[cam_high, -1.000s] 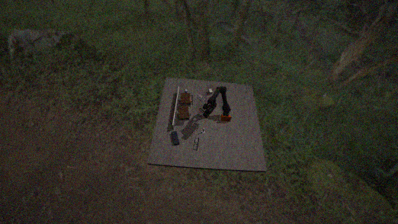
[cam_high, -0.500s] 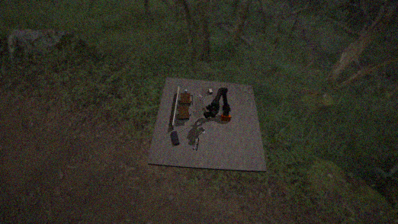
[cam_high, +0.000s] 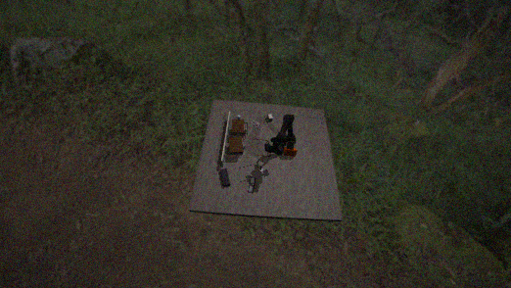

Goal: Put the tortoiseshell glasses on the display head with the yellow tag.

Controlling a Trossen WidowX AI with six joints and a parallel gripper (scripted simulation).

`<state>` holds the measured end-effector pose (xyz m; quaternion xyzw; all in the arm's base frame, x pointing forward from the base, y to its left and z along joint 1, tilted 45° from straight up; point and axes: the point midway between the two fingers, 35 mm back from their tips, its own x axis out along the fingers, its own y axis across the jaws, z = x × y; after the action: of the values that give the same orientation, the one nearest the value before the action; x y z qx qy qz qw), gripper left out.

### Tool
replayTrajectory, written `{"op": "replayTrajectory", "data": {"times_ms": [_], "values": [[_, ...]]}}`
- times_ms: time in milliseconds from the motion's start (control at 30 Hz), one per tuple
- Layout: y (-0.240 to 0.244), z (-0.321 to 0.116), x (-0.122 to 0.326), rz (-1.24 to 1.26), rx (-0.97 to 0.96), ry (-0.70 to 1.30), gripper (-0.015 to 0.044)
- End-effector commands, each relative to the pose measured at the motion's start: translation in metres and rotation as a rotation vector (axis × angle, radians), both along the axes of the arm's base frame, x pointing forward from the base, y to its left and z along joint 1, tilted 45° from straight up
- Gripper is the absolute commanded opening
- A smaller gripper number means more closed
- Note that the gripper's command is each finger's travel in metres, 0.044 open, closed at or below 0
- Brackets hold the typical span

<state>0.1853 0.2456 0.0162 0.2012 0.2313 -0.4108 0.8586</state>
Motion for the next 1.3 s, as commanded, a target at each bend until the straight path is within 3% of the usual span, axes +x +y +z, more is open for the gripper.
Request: {"op": "replayTrajectory", "data": {"times_ms": [0, 333, 1267], "values": [[0.01, -0.004, -0.008, -0.04, 0.083, -0.1, 0.0], [0.023, -0.014, -0.026, -0.126, 0.236, -0.27, 0.0], [0.015, -0.013, -0.021, -0.124, 0.191, -0.223, 0.0]]}}
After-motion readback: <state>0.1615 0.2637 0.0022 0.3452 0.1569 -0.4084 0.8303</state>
